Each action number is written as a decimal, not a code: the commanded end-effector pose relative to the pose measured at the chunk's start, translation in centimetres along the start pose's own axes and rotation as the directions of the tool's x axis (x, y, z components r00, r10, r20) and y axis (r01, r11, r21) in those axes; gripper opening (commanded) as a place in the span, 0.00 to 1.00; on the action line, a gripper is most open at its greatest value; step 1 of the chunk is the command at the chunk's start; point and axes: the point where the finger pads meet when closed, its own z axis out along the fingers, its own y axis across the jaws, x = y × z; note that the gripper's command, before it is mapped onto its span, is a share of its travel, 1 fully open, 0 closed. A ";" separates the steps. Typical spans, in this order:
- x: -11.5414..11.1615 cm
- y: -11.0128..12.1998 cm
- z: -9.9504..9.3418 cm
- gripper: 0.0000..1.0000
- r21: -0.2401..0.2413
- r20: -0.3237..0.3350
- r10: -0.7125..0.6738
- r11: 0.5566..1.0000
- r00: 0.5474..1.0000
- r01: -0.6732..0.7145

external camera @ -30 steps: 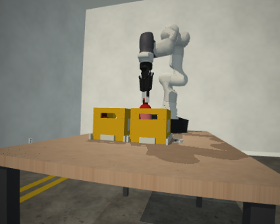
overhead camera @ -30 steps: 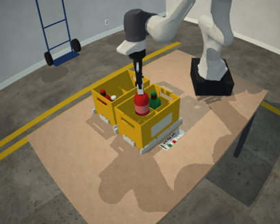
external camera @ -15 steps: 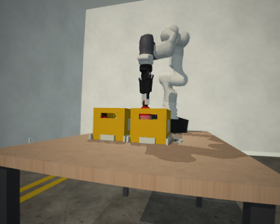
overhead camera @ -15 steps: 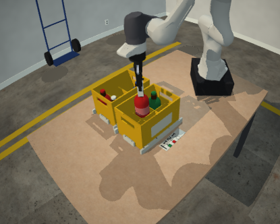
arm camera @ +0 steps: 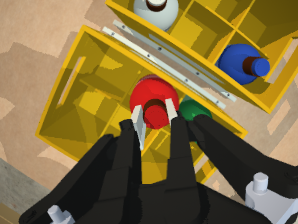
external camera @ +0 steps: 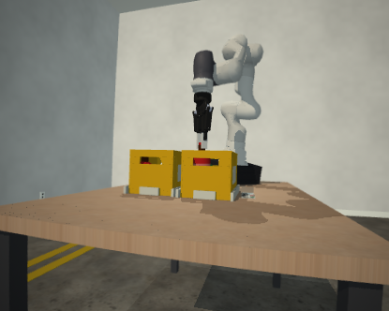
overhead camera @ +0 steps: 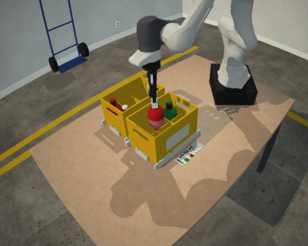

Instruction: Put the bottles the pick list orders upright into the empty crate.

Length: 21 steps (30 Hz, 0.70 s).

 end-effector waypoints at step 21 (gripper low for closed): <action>0.4 -0.4 1.8 0.00 0.008 -0.014 -0.007 1.000 1.000 0.007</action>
